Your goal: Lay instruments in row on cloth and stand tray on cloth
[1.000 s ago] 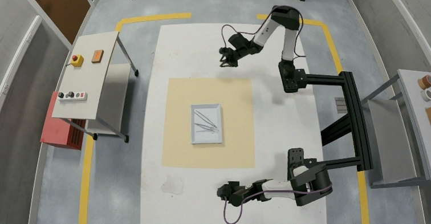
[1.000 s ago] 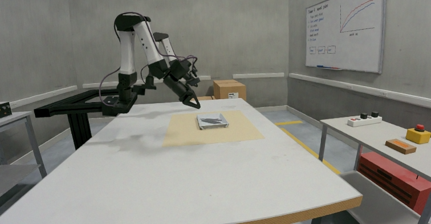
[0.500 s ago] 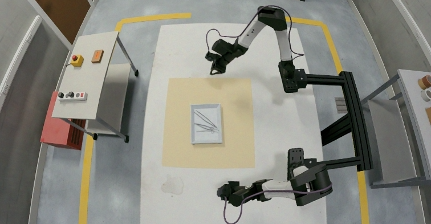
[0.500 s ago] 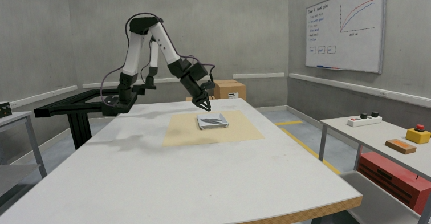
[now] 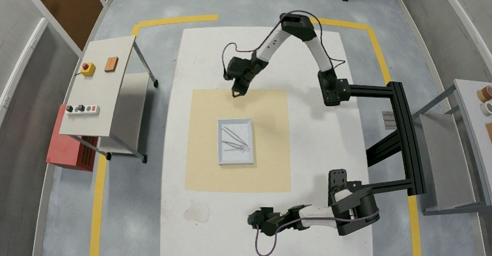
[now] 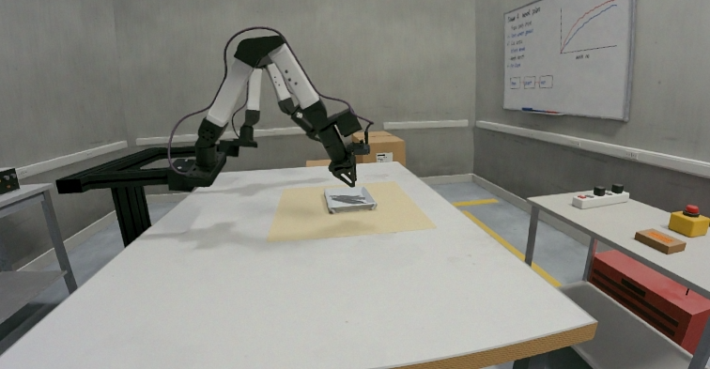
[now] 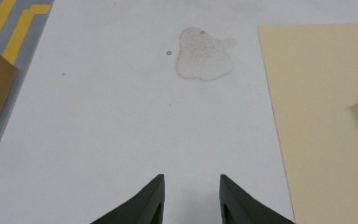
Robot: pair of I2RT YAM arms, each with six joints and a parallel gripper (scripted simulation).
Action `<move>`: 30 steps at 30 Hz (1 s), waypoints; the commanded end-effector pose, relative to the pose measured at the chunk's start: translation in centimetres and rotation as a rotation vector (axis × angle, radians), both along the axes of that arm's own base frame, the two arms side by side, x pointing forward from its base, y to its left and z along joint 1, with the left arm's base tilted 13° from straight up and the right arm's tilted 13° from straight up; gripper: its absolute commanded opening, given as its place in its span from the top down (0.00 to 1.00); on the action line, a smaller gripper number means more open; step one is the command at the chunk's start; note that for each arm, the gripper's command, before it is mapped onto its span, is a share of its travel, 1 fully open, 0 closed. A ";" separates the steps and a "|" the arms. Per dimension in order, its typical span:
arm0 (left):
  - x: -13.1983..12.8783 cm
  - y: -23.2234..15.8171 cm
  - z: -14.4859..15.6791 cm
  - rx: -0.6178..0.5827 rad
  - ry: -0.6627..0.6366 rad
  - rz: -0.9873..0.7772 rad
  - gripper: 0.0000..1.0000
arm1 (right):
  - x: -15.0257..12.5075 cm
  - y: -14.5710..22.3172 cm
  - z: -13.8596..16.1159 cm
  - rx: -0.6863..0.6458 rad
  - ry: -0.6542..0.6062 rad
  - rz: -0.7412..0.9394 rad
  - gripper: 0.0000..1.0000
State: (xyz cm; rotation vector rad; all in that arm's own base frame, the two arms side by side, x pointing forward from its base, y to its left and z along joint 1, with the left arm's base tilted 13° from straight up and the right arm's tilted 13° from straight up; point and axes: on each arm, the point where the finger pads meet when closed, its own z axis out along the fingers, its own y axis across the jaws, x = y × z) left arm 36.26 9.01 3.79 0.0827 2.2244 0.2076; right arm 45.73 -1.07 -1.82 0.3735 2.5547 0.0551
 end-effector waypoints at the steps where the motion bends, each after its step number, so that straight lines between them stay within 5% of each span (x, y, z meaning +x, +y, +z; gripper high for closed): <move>1: 0.3 -0.1 0.5 0.002 -0.014 -0.004 0.67 | -0.2 2.2 -2.3 0.044 0.147 -0.105 0.65; 4: 0.3 -0.1 0.5 0.002 -0.014 -0.004 0.67 | 0.7 2.2 -2.0 0.036 0.112 -0.065 0.65; 15: 0.3 -0.1 0.5 0.002 -0.014 -0.004 0.67 | 1.2 7.4 -5.5 0.052 0.290 -0.251 0.65; 16: 0.3 -0.1 0.5 0.002 -0.014 -0.004 0.67 | 2.1 5.1 -4.5 0.053 0.249 -0.250 0.65; 17: 0.3 -0.1 0.5 0.002 -0.014 -0.004 0.67 | 2.1 7.7 -5.2 0.060 0.253 -0.186 0.65; 24: 0.3 -0.1 0.5 0.002 -0.014 -0.004 0.67 | 1.1 10.8 -7.6 0.025 0.363 -0.347 0.65; 27: 0.3 -0.1 0.5 0.002 -0.014 -0.004 0.67 | 2.5 8.5 -6.4 0.038 0.319 -0.346 0.65; 30: 0.3 -0.1 0.5 0.002 -0.014 -0.004 0.67 | 1.3 12.7 -8.4 0.036 0.364 -0.281 0.65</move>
